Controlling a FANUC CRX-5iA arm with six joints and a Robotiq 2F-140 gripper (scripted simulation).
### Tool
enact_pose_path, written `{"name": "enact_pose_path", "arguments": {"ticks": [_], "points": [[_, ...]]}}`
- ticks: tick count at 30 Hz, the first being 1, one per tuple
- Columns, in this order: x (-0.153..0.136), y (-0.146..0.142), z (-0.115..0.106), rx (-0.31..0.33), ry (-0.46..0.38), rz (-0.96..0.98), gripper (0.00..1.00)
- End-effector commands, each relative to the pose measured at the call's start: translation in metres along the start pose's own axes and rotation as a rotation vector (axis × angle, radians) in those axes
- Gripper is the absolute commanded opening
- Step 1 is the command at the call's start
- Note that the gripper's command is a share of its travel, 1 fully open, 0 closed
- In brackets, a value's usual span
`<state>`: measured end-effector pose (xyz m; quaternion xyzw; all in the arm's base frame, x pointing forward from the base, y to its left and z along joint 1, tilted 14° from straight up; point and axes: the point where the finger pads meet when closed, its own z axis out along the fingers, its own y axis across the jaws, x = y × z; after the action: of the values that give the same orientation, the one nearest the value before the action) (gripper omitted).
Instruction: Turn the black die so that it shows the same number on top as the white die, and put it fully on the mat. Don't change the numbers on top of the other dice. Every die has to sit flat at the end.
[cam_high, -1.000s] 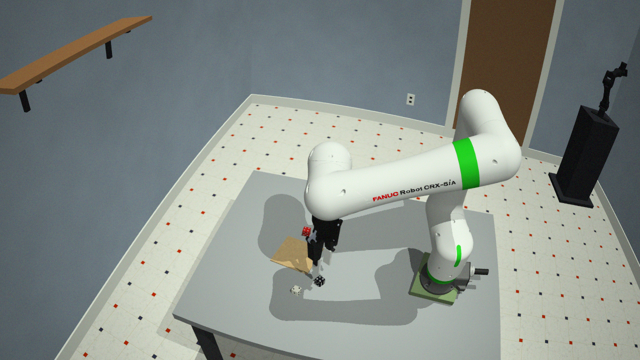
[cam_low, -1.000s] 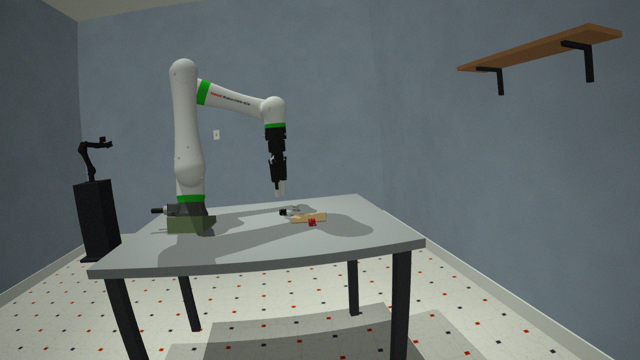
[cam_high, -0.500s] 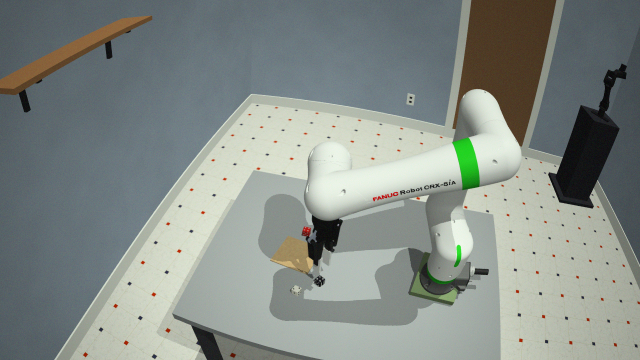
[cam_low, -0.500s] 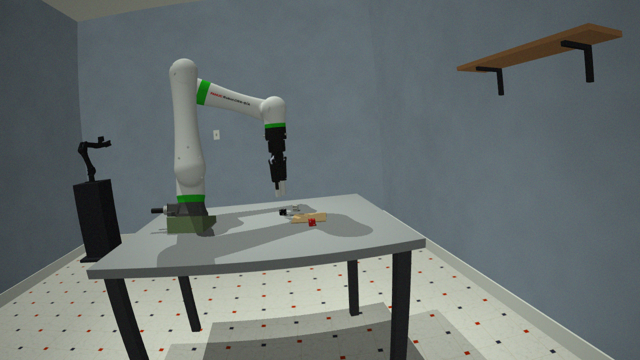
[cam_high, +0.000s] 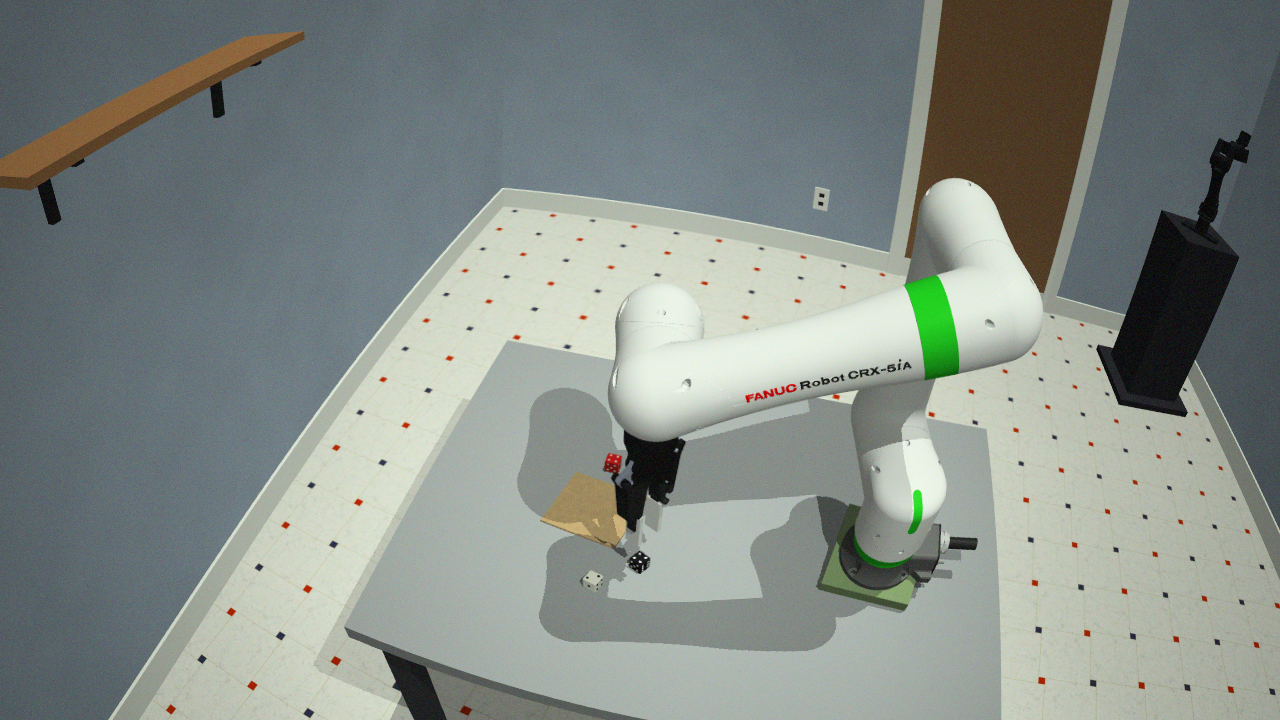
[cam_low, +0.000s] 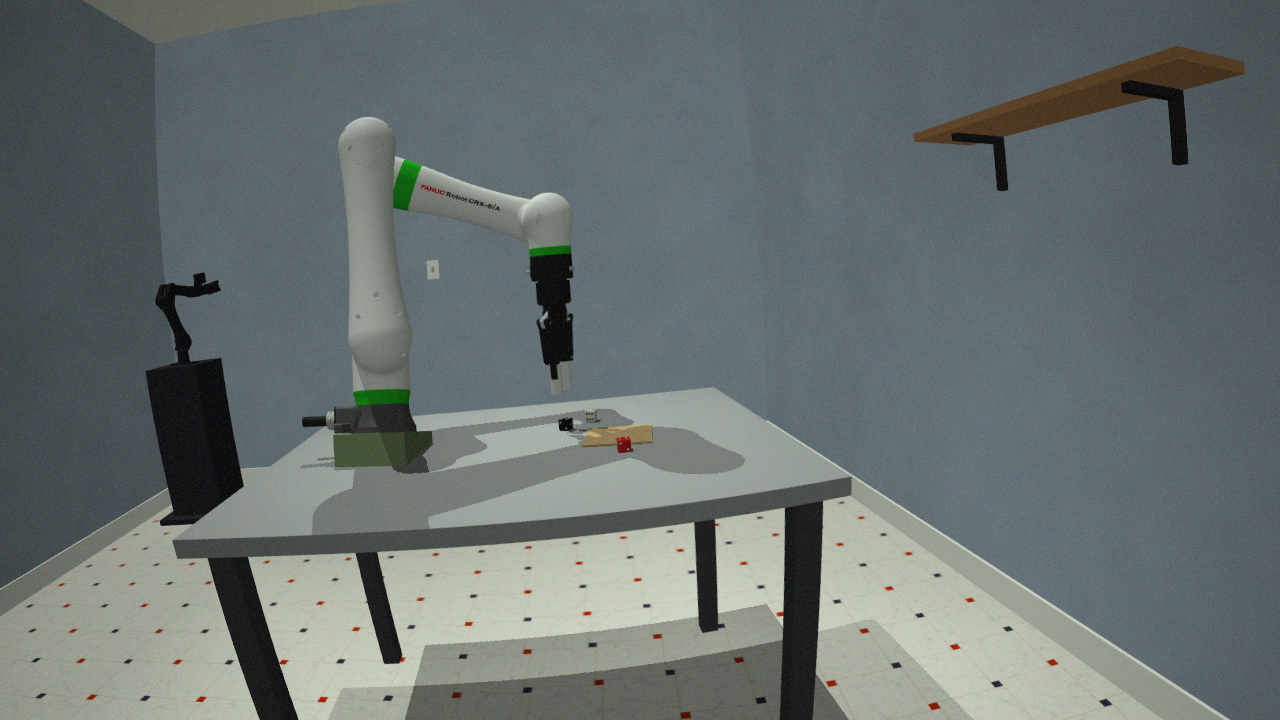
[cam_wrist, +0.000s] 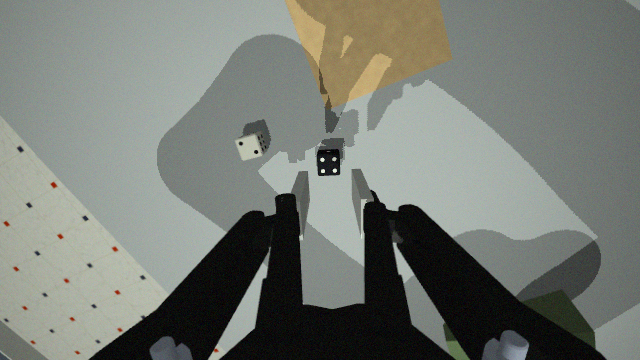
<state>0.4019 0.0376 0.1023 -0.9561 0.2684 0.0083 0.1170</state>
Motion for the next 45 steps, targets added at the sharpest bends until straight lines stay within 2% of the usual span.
{"name": "enact_pose_path", "arguments": {"ticks": [1,14,45], "points": [[0.0,0.0,0.001,0.0,0.0,0.0,0.25],[0.0,0.0,0.01,0.001,0.0,0.0,0.25],[0.001,-0.001,0.05,0.001,0.0,0.0,0.25]]}}
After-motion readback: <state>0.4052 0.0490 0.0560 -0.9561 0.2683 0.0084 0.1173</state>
